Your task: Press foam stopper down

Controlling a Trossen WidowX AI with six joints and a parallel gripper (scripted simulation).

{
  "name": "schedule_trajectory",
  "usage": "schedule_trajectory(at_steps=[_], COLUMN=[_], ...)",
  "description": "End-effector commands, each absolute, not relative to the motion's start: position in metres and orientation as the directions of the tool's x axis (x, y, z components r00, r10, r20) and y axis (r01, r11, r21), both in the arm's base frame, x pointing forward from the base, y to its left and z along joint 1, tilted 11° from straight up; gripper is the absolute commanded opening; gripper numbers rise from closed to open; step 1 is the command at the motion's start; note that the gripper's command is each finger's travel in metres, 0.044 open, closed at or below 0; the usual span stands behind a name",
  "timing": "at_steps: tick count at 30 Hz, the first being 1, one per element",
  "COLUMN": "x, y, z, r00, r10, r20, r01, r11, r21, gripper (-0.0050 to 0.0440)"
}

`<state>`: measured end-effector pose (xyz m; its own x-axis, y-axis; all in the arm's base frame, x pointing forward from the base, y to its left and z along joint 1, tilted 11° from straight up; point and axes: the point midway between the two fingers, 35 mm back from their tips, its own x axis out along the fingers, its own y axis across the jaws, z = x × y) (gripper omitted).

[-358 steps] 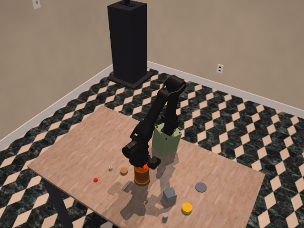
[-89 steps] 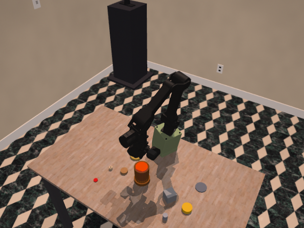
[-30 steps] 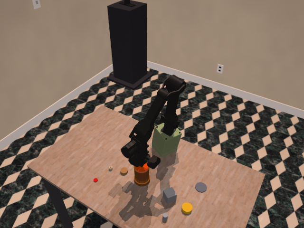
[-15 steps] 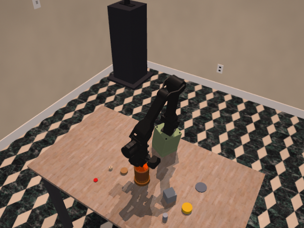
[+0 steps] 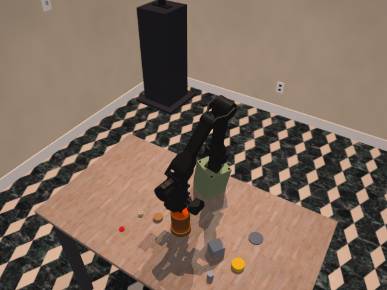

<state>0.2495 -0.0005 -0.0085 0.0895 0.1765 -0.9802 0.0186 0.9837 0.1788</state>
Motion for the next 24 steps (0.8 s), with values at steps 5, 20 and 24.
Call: schedule_trajectory(at_steps=[5, 20, 24], x=[0.2499, 0.2498, 0.2499], y=[-0.0001, 0.0002, 0.0002], z=[-0.0078, -0.0096, -0.0098], r00=[0.096, 0.096, 0.096], r10=[0.176, 0.176, 0.176], r20=[-0.980, -0.980, -0.980], r01=[0.020, 0.020, 0.020], r11=[0.984, 0.984, 0.984], r21=[0.178, 0.178, 0.178], gripper=[0.0000, 0.0000, 0.0000])
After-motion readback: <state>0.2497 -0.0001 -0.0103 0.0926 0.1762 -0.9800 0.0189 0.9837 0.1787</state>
